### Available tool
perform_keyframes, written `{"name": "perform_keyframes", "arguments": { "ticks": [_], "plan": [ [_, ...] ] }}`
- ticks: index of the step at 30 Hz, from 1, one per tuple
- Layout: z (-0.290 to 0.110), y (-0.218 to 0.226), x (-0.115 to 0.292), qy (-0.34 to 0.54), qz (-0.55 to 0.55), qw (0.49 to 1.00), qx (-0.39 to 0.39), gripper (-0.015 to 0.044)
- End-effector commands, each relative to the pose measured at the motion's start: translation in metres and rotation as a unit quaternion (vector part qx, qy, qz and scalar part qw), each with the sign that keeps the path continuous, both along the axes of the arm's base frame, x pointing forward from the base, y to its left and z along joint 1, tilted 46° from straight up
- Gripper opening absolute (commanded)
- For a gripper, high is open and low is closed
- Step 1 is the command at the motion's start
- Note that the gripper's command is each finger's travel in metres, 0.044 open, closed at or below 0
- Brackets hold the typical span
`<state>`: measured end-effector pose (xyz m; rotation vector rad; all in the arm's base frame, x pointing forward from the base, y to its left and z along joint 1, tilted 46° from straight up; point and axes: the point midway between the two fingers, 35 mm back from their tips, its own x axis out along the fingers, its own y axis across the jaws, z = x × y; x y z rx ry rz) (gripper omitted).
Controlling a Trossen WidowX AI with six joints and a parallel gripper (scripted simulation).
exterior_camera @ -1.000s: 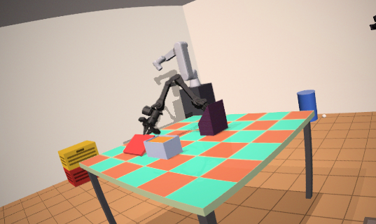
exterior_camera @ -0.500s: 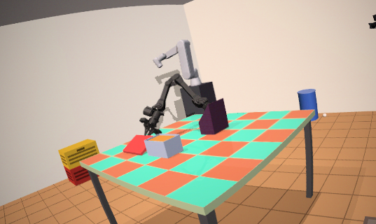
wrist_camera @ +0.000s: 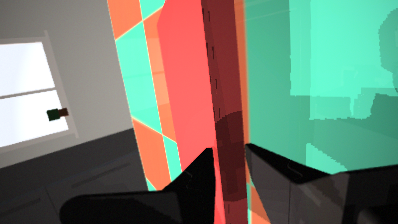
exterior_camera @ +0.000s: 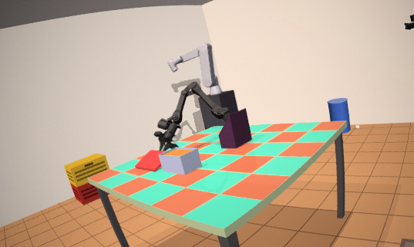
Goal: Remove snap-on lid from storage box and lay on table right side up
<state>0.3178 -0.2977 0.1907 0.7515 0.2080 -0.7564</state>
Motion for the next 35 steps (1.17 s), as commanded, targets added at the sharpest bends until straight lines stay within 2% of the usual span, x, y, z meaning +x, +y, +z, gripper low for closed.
{"name": "perform_keyframes", "arguments": {
  "ticks": [1, 4, 6, 12, 35],
  "plan": [
    [0.002, 0.0, 0.0, 0.002, -0.002, 1.0, 0.0, 0.0184],
    [0.002, 0.0, 0.0, 0.002, -0.002, 1.0, 0.0, 0.0263],
    [0.002, 0.0, 0.0, 0.002, -0.002, 1.0, 0.0, 0.0275],
    [0.001, 0.001, -0.011, 0.002, -0.002, 1.0, 0.0, 0.0433],
    [0.0, 0.007, -0.056, 0.004, -0.002, 1.0, -0.001, 0.044]
  ]
}}
